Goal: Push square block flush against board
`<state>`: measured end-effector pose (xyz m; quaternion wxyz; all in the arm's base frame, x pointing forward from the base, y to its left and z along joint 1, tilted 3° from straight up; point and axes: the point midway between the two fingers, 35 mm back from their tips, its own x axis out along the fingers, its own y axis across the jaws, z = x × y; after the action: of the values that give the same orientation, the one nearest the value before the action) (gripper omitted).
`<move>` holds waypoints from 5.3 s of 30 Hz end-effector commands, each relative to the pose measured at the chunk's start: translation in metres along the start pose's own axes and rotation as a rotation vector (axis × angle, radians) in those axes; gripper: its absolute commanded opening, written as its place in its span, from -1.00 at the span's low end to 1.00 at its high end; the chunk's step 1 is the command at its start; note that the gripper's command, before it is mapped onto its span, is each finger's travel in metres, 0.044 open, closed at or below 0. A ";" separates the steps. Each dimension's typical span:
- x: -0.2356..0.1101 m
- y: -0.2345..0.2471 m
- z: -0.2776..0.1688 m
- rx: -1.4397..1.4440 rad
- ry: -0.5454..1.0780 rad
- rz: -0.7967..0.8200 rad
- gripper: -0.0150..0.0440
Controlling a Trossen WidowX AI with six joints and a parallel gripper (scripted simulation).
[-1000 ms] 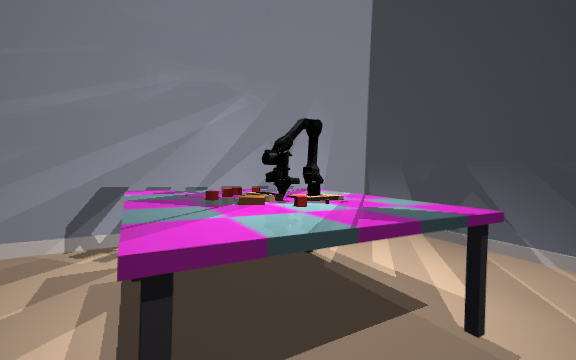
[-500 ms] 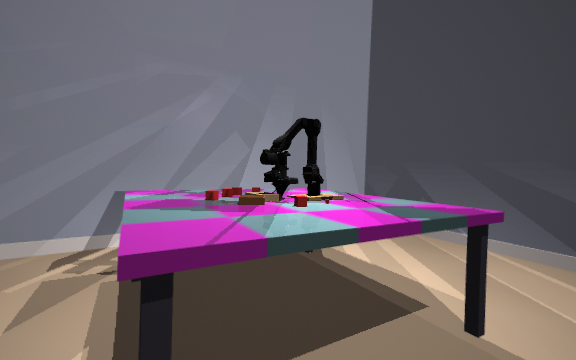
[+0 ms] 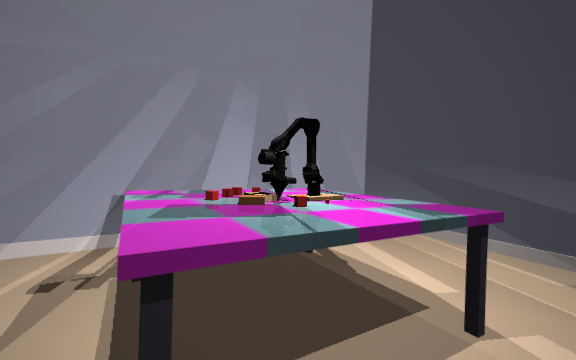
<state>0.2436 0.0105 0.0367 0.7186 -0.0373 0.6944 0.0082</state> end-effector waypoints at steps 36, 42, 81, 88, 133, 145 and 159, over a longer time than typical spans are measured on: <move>-0.001 -0.003 0.028 -0.003 -0.004 -0.003 -0.49; -0.001 -0.004 0.032 -0.003 -0.005 -0.003 -0.49; -0.002 -0.009 0.058 -0.002 -0.007 -0.003 -0.49; -0.002 -0.010 0.062 -0.002 -0.007 -0.003 -0.49; -0.049 -0.010 0.026 -0.002 -0.004 -0.003 -0.49; -0.052 -0.023 0.029 0.189 -0.005 -0.004 -0.49; -0.053 -0.059 0.034 0.677 -0.007 -0.005 -0.49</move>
<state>0.2787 -0.0363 0.0932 0.7032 0.1649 0.6647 -0.1909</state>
